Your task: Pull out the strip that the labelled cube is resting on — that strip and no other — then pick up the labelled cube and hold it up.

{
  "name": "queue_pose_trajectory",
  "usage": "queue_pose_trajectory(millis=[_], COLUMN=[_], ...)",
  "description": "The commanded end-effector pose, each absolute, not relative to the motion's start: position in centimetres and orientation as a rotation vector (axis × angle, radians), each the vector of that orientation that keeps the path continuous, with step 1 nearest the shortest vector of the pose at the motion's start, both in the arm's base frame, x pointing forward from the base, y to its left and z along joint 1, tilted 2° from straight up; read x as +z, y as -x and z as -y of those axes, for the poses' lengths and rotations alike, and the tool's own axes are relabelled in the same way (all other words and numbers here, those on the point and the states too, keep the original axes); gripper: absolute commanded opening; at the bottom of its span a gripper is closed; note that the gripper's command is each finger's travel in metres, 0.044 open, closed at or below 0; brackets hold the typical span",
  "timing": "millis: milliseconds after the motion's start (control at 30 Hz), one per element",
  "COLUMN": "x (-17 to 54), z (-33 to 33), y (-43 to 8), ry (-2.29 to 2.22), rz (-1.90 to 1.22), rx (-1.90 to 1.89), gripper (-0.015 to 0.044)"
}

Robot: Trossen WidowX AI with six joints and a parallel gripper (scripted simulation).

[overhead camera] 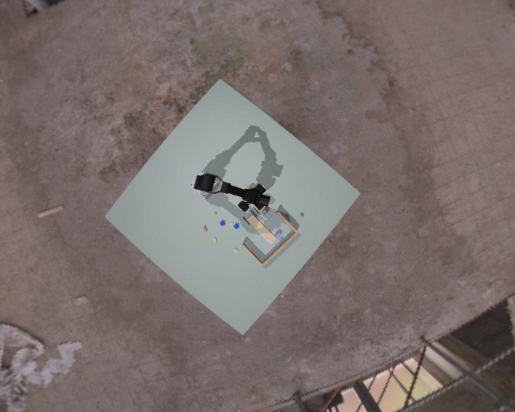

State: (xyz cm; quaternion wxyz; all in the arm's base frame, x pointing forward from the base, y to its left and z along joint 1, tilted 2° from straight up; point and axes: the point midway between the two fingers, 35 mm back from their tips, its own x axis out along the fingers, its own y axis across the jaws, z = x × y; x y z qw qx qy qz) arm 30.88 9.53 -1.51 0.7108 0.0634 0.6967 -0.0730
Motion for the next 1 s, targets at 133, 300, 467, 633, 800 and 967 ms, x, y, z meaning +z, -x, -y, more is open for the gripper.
queue_pose_trajectory(millis=[133, 300, 467, 633, 800, 967], x=[-1.0, -0.7, -0.4, -0.1, 0.2, 0.5], z=[-8.7, -8.2, -7.7, -7.2, -6.7, -6.2], y=[-33.7, -35.4, -37.2, -38.9, -40.6, -42.3], ry=[-0.135, -0.135, -0.135, -0.135, -0.134, -0.134], rz=[-1.542, -1.540, -1.538, -1.537, -1.535, -1.533], rx=[-0.158, -0.158, -0.158, -0.158, -0.159, -0.159], gripper=[0.0440, 0.0440, 0.0440, 0.0440, 0.0440, 0.0440])
